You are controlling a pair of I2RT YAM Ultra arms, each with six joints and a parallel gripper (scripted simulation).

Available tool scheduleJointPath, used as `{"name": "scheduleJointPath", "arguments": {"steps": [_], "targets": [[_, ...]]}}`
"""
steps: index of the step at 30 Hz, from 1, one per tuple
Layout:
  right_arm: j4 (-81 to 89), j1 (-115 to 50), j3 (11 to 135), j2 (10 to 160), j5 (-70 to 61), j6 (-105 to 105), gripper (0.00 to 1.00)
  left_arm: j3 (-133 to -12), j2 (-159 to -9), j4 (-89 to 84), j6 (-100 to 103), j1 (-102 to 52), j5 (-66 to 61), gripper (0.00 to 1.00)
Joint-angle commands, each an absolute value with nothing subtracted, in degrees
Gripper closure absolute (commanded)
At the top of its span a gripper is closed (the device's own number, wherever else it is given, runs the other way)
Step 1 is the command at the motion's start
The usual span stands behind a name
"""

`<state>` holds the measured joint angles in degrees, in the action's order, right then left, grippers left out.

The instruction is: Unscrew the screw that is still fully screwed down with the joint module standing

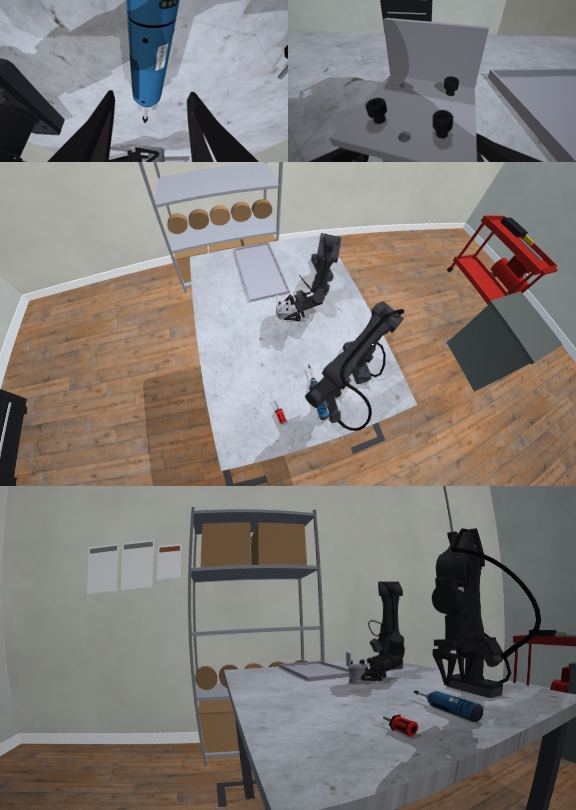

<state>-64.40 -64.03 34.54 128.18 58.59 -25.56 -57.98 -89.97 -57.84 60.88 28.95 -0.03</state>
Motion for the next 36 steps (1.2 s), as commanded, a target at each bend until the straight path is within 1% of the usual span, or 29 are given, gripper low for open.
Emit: {"name": "scheduleJointPath", "arguments": {"steps": [1, 25, 36], "targets": [[-64.5, -64.0, 34.7, 127.8, 58.6, -25.6, 0.14, -58.4, -89.7, -58.2, 60.8, 28.9, 0.0, 0.35], [-64.5, -64.0, 34.7, 127.8, 58.6, -25.6, 0.14, -58.4, -89.7, -58.2, 60.8, 28.9, 0.0, 0.35], [-61.1, -67.6, 31.7, 124.6, 61.8, -28.7, 0.14, -58.4, -89.7, -58.2, 60.8, 28.9, 0.0, 0.35]]}}
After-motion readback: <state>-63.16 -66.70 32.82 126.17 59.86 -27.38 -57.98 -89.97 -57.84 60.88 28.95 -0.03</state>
